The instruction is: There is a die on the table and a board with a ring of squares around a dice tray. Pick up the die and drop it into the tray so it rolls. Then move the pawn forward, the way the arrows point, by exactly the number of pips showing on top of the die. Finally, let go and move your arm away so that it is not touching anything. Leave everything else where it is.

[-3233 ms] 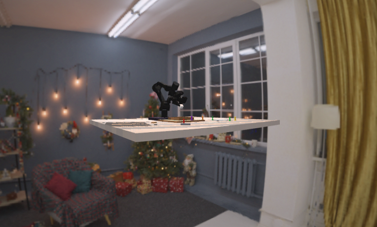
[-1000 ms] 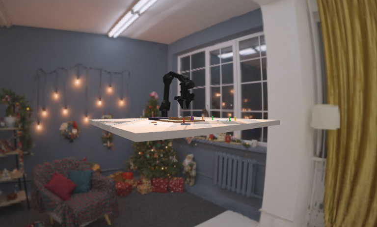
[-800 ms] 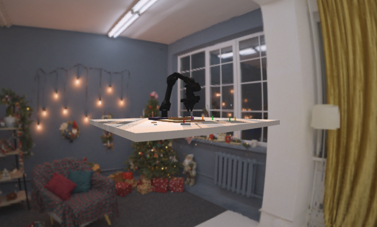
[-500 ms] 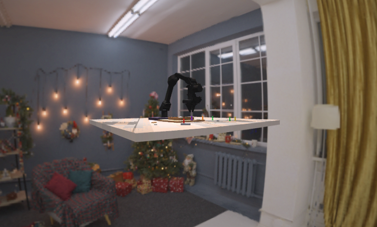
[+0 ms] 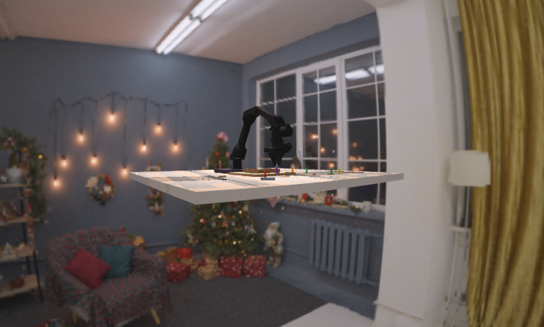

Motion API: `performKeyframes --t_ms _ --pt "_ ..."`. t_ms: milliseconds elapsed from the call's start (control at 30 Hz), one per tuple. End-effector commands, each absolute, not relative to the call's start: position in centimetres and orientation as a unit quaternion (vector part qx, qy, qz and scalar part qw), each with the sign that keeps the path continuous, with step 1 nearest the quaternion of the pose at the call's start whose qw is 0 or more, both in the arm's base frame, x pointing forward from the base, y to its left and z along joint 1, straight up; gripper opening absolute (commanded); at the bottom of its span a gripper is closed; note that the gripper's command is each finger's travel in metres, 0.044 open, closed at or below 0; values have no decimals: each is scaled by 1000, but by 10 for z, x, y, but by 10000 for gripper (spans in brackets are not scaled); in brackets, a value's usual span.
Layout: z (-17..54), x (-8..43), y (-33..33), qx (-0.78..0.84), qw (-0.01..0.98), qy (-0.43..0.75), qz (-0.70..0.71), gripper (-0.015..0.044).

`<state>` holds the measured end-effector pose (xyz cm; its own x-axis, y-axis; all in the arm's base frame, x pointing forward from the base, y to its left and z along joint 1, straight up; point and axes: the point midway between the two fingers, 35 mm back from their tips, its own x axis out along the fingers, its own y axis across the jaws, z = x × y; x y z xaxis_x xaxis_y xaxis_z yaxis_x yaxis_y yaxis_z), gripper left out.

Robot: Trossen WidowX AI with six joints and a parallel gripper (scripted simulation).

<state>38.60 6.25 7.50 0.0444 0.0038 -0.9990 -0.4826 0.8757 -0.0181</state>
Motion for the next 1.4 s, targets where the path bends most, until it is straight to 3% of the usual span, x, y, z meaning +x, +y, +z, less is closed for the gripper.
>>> performKeyframes --t_ms 0,533,733,967,1367 --pt "65 384 63 -180 696 672 177 200" --pt "42 384 63 -180 696 672 177 200" --pt "42 384 63 -180 696 672 177 43" --pt "42 384 63 -180 696 672 177 0" --pt "83 388 63 -180 696 672 177 0"
